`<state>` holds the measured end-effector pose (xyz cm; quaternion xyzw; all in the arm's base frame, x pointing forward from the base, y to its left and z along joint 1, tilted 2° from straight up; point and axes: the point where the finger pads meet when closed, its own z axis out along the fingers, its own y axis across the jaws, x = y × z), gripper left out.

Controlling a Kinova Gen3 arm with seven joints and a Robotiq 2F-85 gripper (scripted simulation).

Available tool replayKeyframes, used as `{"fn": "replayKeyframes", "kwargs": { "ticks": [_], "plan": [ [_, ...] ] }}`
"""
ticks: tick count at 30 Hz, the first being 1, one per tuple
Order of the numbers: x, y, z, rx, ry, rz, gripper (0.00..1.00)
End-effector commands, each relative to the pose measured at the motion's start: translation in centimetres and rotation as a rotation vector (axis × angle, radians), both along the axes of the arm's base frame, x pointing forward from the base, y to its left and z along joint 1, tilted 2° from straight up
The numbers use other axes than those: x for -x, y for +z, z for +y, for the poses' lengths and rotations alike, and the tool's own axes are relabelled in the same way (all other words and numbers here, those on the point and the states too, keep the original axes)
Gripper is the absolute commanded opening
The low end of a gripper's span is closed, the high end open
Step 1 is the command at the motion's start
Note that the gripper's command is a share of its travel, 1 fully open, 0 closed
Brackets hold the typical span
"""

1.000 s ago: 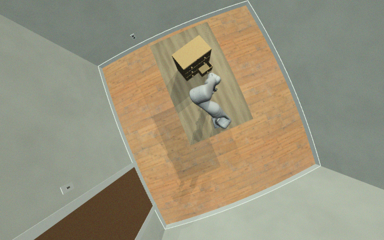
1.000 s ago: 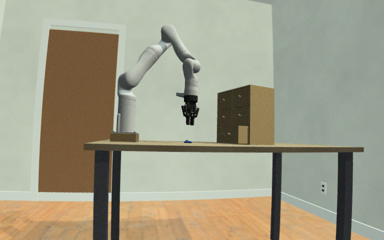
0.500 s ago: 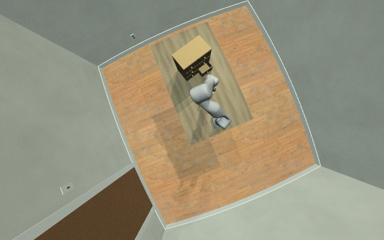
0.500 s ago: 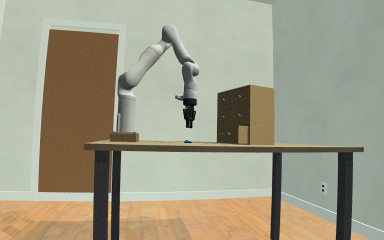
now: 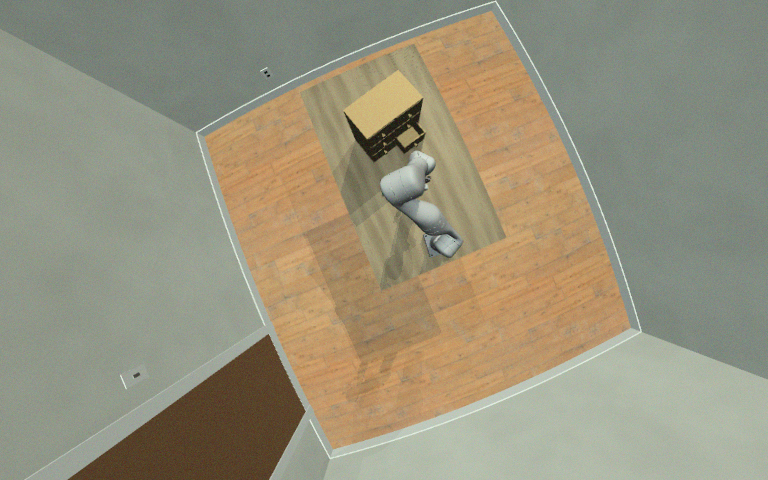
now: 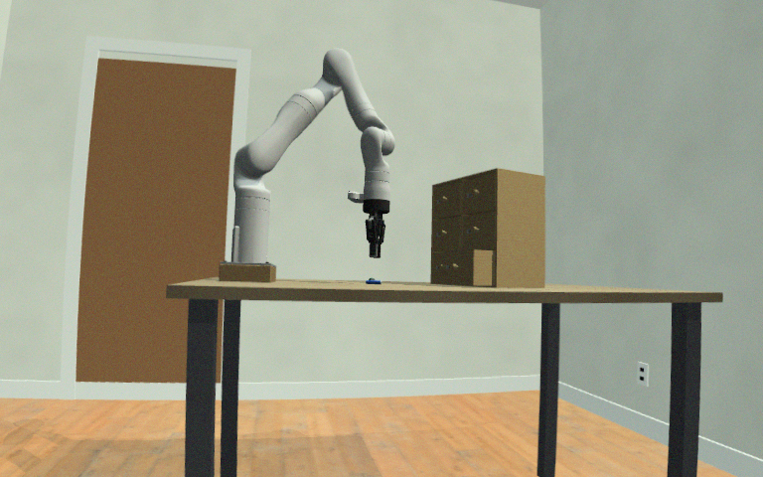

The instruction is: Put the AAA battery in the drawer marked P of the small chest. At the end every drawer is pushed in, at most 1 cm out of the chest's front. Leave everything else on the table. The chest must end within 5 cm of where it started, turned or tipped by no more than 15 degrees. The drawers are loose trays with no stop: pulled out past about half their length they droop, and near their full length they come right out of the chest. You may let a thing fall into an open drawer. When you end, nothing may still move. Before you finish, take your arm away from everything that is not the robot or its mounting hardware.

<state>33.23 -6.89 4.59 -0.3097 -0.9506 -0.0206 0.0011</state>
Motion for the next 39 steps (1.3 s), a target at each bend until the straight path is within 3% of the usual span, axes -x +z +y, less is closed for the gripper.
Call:
{"fn": "replayKeyframes", "kwargs": {
  "ticks": [1, 28, 29, 39],
  "plan": [
    [0.0, -0.06, 0.05, 0.0, 0.011, -0.001, 0.33],
    [-0.02, -0.25, 0.24, 0.0, 0.042, -0.002, 0.33],
    [-0.02, -0.25, 0.24, 0.0, 0.042, -0.002, 0.24],
    [-0.02, -0.25, 0.24, 0.0, 0.042, -0.002, 0.24]
  ]
}}
